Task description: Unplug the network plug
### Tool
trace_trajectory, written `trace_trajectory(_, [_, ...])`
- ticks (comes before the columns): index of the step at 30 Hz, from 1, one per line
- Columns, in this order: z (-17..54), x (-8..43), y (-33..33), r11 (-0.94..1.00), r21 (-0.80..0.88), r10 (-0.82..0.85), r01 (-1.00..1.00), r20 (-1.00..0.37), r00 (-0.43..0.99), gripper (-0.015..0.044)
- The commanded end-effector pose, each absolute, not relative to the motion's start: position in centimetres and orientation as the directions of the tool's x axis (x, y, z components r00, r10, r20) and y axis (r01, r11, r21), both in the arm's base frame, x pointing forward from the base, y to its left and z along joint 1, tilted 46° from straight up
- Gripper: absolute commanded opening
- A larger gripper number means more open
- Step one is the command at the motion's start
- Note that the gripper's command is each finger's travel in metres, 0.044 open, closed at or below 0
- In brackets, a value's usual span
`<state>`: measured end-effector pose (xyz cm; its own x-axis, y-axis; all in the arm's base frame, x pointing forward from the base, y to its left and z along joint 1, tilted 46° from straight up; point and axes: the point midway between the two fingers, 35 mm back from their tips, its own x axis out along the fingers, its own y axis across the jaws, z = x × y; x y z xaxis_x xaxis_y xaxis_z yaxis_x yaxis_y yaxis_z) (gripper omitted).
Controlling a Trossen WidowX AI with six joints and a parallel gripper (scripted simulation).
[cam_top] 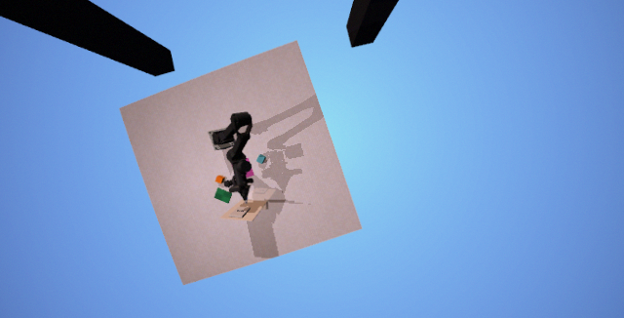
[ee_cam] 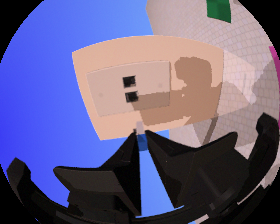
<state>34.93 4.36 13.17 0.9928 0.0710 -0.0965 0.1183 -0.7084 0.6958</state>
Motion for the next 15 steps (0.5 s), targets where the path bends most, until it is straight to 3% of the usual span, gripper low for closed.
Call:
trace_trajectory(1, [13.04, 34.67, 4.35, -0.712, 0.692, 0.068, 0.121, -0.104, 0.992, 0.0])
trace_trajectory(15, [13.28, 34.26, 4.52, -0.712, 0.692, 0.068, 0.121, -0.104, 0.992, 0.0])
